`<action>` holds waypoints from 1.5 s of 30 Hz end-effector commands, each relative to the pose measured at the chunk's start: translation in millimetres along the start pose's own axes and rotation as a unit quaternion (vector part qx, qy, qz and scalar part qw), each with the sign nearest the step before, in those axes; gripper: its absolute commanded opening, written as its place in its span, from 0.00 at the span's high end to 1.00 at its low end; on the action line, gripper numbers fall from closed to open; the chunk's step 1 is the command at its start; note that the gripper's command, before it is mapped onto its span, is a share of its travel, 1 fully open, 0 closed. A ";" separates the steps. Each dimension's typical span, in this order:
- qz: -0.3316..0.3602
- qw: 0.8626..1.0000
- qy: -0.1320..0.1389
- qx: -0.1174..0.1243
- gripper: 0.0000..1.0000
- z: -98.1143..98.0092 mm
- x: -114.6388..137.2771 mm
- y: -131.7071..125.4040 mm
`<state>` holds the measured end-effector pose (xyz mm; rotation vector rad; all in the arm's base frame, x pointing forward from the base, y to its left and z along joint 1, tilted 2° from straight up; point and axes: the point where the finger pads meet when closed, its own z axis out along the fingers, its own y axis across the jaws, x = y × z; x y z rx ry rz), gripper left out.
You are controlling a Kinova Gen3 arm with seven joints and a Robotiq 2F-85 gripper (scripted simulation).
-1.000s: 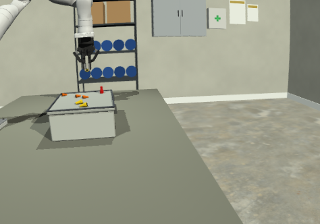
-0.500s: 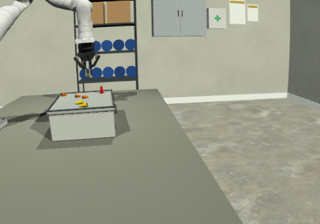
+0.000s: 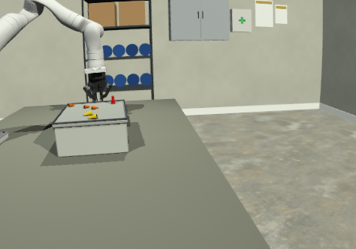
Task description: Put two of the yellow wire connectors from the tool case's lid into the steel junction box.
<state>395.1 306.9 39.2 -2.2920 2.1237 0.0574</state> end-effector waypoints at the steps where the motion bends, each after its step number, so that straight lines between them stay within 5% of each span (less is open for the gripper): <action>1: 0.005 1.000 0.011 -0.006 0.82 28.5 9.1 0.0; 15: 0.005 1.000 0.011 -0.006 0.82 35.7 9.2 0.1; 16: 0.005 1.000 0.011 -0.006 0.64 35.7 9.2 0.1; 45: 0.005 1.000 0.011 -0.006 0.64 35.7 9.2 0.1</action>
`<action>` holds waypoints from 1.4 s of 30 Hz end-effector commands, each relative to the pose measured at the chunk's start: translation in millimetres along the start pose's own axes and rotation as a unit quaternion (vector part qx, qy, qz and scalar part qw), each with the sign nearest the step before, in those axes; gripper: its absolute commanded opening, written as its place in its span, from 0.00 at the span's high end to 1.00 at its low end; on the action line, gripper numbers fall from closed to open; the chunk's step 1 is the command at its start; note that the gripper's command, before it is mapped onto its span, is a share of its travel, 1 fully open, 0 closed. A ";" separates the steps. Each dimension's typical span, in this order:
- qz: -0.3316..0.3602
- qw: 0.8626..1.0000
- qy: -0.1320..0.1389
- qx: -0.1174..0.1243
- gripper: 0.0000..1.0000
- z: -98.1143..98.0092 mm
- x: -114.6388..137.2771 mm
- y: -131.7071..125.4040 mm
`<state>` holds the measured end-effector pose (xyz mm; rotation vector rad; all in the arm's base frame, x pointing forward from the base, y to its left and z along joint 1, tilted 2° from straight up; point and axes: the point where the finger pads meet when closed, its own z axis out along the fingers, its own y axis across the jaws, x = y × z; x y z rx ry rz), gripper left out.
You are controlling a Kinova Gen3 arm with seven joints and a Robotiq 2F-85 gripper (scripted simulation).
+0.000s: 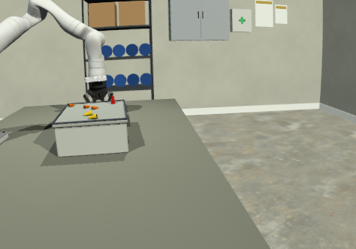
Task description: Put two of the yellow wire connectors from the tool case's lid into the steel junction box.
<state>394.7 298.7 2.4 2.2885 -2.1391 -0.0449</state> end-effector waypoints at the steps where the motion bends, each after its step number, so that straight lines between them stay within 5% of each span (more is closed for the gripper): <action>1: 0.000 1.000 -0.001 0.001 0.64 -0.8 -0.3 -0.5; 28: 0.000 1.000 -0.001 0.001 0.64 -7.0 -0.3 -0.5; 33: 0.000 1.000 -0.001 0.001 0.64 -37.3 -0.3 -0.4; 42: 0.000 1.000 -0.001 0.001 0.64 -128.1 -0.2 -0.3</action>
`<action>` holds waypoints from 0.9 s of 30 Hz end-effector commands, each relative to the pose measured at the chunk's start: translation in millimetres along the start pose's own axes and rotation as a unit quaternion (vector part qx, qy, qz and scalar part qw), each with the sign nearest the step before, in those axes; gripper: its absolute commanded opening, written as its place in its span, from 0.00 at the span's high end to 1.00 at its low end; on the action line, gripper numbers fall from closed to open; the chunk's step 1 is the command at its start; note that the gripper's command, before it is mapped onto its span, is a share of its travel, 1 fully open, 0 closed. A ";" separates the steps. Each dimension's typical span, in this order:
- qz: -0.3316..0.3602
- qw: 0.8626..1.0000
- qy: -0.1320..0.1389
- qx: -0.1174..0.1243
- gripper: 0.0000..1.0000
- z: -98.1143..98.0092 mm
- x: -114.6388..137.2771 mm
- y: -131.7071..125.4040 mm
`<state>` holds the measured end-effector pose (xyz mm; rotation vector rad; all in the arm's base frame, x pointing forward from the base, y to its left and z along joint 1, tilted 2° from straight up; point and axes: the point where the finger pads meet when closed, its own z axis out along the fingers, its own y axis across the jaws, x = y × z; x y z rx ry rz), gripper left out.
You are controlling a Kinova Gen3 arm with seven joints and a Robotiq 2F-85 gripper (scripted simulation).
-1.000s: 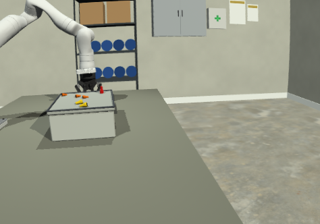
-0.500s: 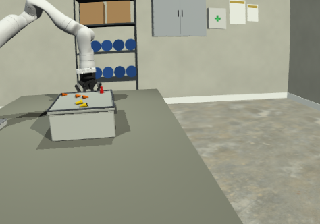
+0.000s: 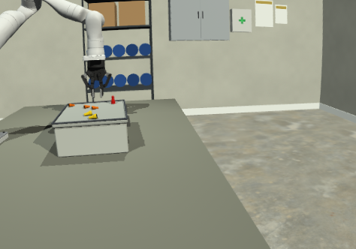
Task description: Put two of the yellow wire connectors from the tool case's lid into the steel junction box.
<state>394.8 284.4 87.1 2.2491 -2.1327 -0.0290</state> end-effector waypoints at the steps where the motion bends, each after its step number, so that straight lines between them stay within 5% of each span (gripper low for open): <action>1: -0.007 1.000 -0.016 0.009 0.64 -43.6 -11.9 -2.4; 9: -0.007 1.000 -0.016 0.009 0.64 -77.3 -10.8 -1.7; 27: -0.007 1.000 -0.016 0.009 0.64 -78.8 -10.8 -1.7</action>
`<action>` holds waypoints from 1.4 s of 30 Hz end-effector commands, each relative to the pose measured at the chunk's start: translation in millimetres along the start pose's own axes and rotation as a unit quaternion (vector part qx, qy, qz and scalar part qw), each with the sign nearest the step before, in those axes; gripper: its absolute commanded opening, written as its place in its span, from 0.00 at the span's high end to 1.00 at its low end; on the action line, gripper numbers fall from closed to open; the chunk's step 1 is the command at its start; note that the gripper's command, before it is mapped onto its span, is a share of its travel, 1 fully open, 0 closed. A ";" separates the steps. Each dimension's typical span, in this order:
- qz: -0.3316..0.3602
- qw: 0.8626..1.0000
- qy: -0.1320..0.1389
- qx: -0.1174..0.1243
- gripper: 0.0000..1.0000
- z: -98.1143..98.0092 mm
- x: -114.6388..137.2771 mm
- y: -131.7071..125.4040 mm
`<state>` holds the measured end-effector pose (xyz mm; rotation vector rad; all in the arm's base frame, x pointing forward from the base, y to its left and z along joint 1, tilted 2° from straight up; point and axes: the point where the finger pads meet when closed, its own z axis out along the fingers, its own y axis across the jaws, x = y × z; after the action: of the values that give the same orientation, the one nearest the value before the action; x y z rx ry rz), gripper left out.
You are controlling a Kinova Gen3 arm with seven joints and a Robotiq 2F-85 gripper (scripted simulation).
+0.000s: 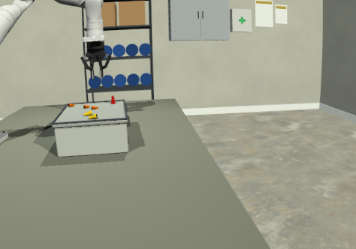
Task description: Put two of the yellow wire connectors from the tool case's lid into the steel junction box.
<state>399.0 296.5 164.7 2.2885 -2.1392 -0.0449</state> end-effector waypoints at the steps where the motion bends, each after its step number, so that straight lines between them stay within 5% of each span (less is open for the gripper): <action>1: 0.000 1.000 -0.001 0.001 0.64 -0.8 -0.1 -0.3; 26: -0.029 1.000 0.000 -0.001 0.64 0.0 18.9 -9.2; 42: -0.123 0.992 -0.001 -0.004 0.64 2.8 80.8 -31.7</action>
<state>427.3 235.1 158.7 2.5295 -1.8340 -0.0487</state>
